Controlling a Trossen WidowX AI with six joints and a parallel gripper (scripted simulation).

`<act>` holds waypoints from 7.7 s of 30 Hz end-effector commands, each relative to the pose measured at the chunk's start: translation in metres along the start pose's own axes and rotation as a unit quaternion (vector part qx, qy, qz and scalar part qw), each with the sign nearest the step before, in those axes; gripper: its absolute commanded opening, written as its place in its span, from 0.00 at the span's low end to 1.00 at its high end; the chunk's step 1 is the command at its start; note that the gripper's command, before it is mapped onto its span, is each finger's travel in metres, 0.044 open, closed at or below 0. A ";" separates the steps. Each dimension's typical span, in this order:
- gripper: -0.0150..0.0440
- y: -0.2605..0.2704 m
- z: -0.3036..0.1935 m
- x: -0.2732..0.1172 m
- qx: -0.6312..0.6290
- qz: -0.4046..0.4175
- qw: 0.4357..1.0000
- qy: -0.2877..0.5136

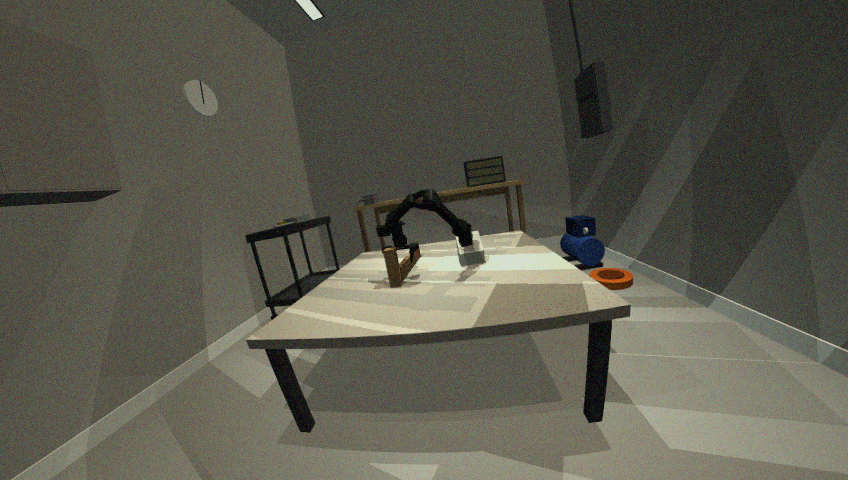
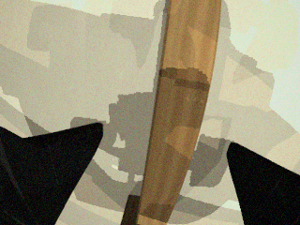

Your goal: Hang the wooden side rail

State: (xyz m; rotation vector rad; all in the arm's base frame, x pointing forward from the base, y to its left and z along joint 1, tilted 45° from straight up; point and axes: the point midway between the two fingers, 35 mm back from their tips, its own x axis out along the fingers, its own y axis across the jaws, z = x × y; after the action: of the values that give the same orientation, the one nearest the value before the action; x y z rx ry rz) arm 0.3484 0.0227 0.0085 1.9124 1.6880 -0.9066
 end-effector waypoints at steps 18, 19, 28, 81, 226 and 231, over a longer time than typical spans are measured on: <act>1.00 -0.002 -0.001 0.034 0.004 0.000 1.000 0.004; 1.00 -0.002 -0.001 0.036 0.004 0.000 1.000 0.004; 0.78 -0.002 -0.001 0.040 0.004 0.000 1.000 0.004; 0.25 0.013 -0.002 0.039 -0.044 0.000 0.999 0.004; 0.25 0.013 0.000 0.019 -0.044 0.000 0.999 0.004; 0.25 0.013 0.000 0.019 -0.044 0.000 0.999 0.004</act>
State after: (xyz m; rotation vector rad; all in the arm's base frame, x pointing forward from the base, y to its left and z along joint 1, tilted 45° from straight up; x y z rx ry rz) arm 0.3585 0.0388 -0.0099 1.8586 1.7228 -0.8262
